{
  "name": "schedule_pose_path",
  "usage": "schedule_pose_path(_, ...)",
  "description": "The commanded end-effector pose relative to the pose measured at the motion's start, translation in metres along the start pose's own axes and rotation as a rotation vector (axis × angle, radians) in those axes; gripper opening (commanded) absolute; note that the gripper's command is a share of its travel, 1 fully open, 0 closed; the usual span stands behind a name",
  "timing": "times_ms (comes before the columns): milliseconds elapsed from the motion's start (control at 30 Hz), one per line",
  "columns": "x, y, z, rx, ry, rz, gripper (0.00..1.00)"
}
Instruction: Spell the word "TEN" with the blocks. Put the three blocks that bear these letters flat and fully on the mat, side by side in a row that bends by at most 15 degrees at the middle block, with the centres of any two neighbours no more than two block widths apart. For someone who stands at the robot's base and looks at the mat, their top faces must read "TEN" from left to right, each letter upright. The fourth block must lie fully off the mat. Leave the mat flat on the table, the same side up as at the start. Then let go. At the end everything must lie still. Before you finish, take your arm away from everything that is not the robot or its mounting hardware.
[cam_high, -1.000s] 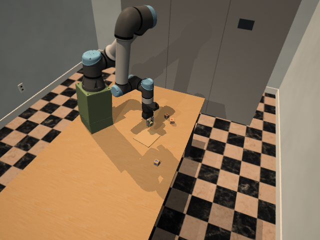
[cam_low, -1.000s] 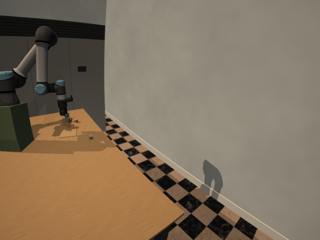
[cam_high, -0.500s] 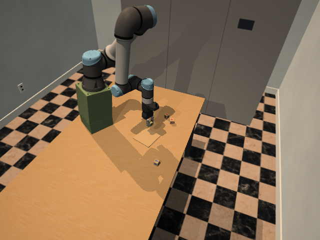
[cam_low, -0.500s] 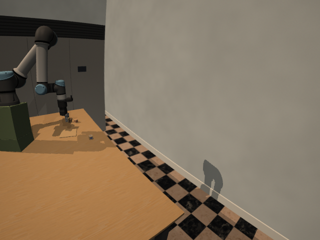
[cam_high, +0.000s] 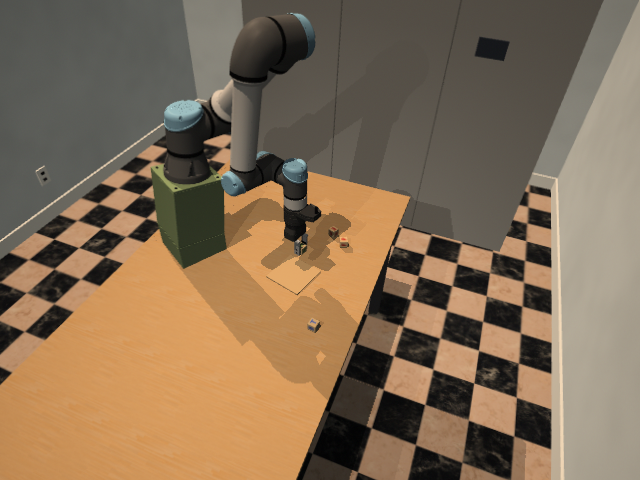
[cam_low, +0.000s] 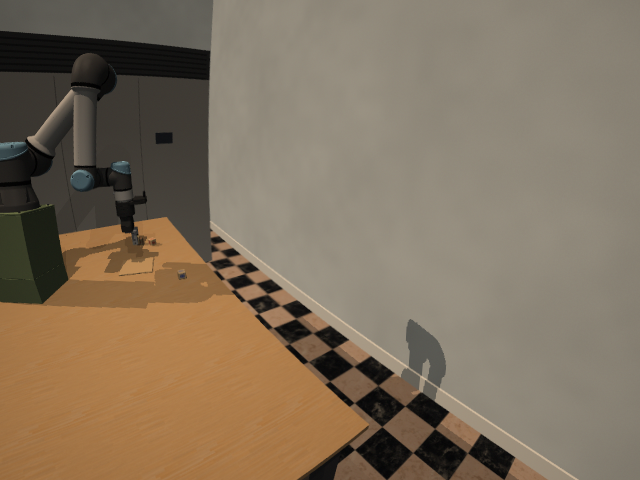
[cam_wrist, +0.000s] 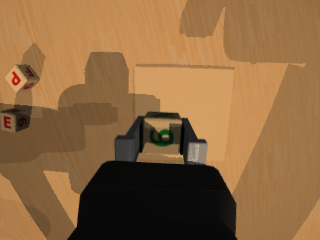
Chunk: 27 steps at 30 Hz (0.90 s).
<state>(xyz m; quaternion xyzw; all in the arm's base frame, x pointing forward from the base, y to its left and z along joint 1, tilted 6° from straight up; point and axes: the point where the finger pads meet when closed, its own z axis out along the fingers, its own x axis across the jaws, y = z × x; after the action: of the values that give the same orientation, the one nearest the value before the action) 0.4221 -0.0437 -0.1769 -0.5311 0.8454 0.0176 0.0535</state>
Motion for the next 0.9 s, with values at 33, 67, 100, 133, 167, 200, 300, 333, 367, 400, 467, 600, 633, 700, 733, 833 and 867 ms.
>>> schedule_pose_path(33,-0.001,-0.002,0.004,0.001,0.000,-0.164,0.57)
schedule_pose_path(67,-0.001,-0.002,0.005,0.001,0.000,-0.188,0.57)
schedule_pose_path(100,-0.001,-0.003,0.005,0.001,0.000,-0.212,0.57)
schedule_pose_path(133,-0.002,-0.003,0.006,0.001,0.000,-0.236,0.57)
schedule_pose_path(167,-0.002,-0.003,0.006,0.001,0.000,-0.260,0.57)
schedule_pose_path(200,-0.002,-0.003,0.007,0.001,0.000,-0.284,0.57)
schedule_pose_path(300,-0.002,-0.003,0.008,0.001,0.000,-0.333,0.57)
schedule_pose_path(333,-0.002,-0.003,0.008,0.001,0.000,-0.333,0.57)
schedule_pose_path(367,-0.002,-0.004,0.009,0.001,0.000,-0.374,0.57)
schedule_pose_path(400,-0.003,-0.004,0.010,0.001,0.000,-0.417,0.57)
schedule_pose_path(467,-0.003,-0.004,0.012,0.001,0.000,-0.457,0.57)
schedule_pose_path(600,-0.003,-0.004,0.014,0.001,0.001,-0.554,0.57)
schedule_pose_path(633,-0.003,-0.004,0.015,0.001,0.001,-0.579,0.57)
schedule_pose_path(700,-0.003,-0.004,0.016,0.001,0.001,-0.627,0.57)
schedule_pose_path(733,-0.003,-0.003,0.017,0.001,0.001,-0.651,0.57)
schedule_pose_path(833,-0.003,-0.003,0.019,0.001,0.001,-0.723,0.57)
schedule_pose_path(867,-0.003,-0.003,0.019,0.001,0.001,-0.723,0.57)
